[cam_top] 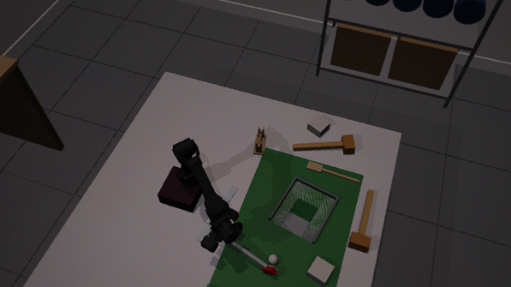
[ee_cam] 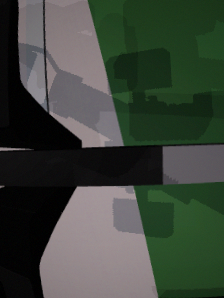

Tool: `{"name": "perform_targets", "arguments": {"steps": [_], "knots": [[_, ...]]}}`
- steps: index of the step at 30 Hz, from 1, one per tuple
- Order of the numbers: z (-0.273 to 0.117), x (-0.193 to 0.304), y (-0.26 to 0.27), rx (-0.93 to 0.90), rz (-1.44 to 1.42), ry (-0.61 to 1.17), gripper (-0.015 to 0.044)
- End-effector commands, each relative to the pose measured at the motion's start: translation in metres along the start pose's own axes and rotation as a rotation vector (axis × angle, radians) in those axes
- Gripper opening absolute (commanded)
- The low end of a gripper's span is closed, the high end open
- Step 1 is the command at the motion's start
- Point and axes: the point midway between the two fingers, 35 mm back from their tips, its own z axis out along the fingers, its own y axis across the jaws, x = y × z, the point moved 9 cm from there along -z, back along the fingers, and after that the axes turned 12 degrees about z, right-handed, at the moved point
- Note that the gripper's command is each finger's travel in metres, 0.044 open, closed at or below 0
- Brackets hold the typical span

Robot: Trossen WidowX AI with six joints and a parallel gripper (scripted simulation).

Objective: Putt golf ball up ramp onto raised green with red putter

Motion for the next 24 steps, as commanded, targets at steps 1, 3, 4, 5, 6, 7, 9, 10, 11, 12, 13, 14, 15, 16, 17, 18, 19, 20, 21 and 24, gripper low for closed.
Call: {"name": "perform_targets", "arguments": {"steps": [1,3,4,5,6,7,9,10,11,12,13,14,15,16,17,18,19,20,21,24], "knots": [[0.005,0.000,0.000,0.003,-0.002,-0.003,0.0000],[0.001,0.000,0.000,0.000,0.000,0.001,0.0000],[0.001,0.000,0.000,0.000,0.000,0.001,0.0000],[0.001,0.000,0.000,0.000,0.000,0.001,0.0000],[0.001,0.000,0.000,0.000,0.000,0.001,0.0000],[0.001,0.000,0.000,0.000,0.000,0.001,0.0000],[0.001,0.000,0.000,0.000,0.000,0.001,0.0000],[0.001,0.000,0.000,0.000,0.000,0.001,0.0000],[0.001,0.000,-0.001,0.000,0.000,0.001,0.0000],[0.002,-0.001,-0.003,0.000,0.000,0.000,0.0000],[0.002,-0.001,-0.005,0.001,0.000,0.000,0.0000],[0.002,-0.002,-0.008,0.001,-0.001,-0.001,0.0000],[0.002,-0.003,-0.012,0.002,-0.001,-0.001,0.0000],[0.003,-0.004,-0.016,0.003,-0.001,-0.002,0.0000],[0.003,-0.005,-0.021,0.004,-0.002,-0.003,0.0000],[0.004,-0.006,-0.026,0.005,-0.002,-0.003,0.0000],[0.004,-0.006,-0.029,0.005,-0.002,-0.004,0.0000],[0.004,-0.007,-0.030,0.005,-0.002,-0.004,0.0000],[0.004,-0.007,-0.030,0.005,-0.002,-0.004,0.0000],[0.004,-0.007,-0.030,0.005,-0.002,-0.004,0.0000]]}}
